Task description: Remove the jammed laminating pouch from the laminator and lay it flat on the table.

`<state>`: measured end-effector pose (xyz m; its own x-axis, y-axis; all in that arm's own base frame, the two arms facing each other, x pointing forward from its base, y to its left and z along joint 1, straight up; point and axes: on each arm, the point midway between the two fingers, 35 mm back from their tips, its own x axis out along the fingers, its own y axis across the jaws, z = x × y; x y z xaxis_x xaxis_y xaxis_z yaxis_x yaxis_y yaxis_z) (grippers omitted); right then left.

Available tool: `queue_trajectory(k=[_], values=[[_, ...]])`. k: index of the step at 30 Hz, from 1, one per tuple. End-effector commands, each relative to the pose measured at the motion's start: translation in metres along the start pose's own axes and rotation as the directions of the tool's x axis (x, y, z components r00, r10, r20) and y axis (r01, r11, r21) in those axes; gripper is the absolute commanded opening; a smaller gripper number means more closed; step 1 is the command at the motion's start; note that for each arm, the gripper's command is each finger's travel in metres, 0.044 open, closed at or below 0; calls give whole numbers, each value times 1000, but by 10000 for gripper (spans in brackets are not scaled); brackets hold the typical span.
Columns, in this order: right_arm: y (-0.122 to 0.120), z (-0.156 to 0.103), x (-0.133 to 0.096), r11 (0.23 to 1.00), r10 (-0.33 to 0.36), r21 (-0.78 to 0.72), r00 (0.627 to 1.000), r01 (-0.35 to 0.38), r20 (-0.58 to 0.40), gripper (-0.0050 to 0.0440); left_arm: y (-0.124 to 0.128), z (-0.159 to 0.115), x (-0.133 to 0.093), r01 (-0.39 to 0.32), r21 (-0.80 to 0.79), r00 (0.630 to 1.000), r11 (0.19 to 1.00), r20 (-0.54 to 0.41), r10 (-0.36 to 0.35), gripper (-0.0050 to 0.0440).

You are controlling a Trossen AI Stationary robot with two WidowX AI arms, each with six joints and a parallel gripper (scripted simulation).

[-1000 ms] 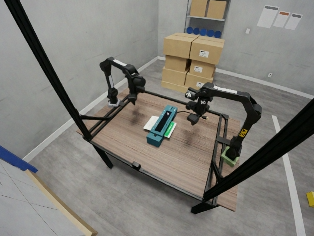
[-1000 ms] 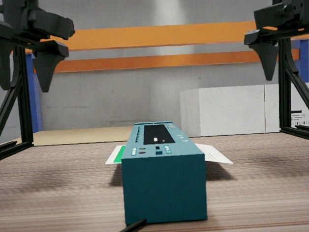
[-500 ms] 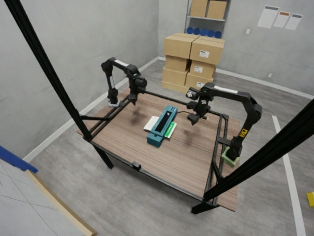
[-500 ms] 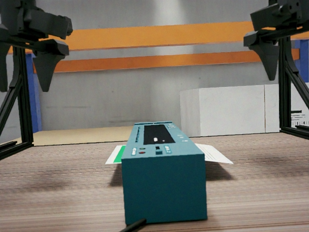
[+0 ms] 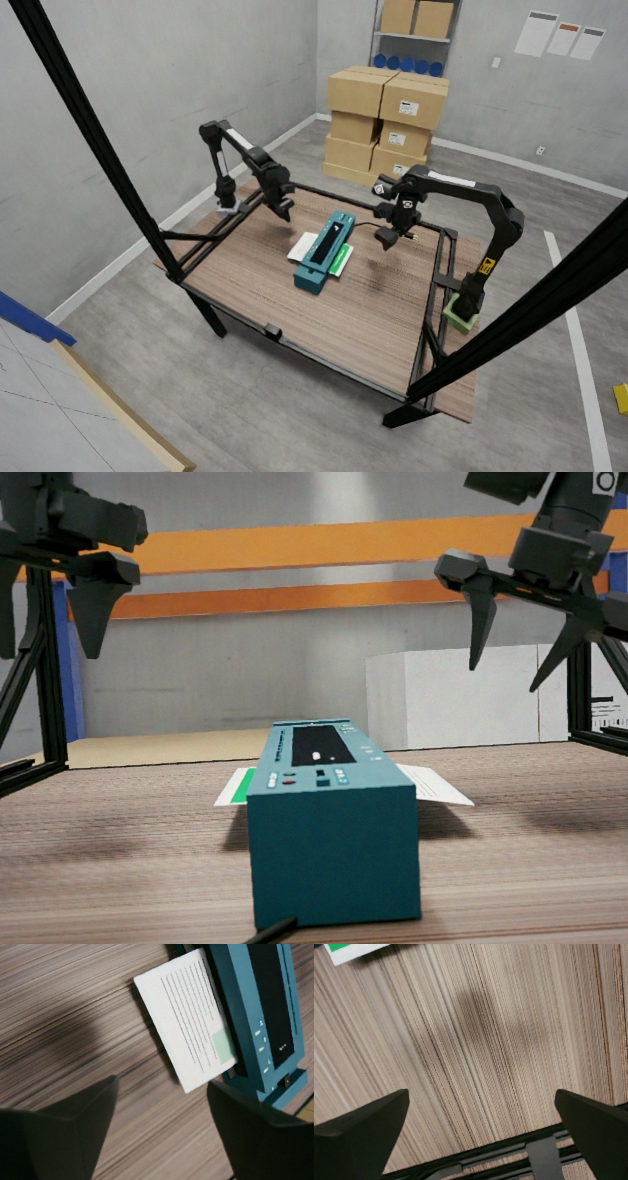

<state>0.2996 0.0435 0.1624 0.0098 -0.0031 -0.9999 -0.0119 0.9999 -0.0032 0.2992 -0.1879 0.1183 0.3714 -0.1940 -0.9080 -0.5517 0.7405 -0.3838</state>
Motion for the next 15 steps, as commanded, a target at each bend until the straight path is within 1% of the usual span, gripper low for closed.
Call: queue_trajectory(k=[1,2,5,7,9,12,15], values=[[0,1,-7,1000,1,-5,1000,-1,25,440,-7,1,-4,127,-118,988,985,99,-115,266],[0,1,-6,1000,3,0,1000,-3,24,440,-7,2,-6,31,-6,999,1000,12,-31,266],[0,1,-6,1000,3,0,1000,-3,24,440,-12,1,-1,125,-137,991,983,71,-116,266],[0,1,-6,1000,3,0,1000,-3,24,440,-15,0,0,194,-222,979,956,109,-174,266],[0,1,-6,1000,3,0,1000,-3,24,440,-17,-2,1,265,-305,962,915,144,-231,266],[0,1,-6,1000,3,0,1000,-3,24,440,-20,-4,0,369,-423,929,828,195,-315,266],[0,1,-6,1000,3,0,1000,-3,24,440,-20,-4,0,369,-423,929,828,195,-315,266]])
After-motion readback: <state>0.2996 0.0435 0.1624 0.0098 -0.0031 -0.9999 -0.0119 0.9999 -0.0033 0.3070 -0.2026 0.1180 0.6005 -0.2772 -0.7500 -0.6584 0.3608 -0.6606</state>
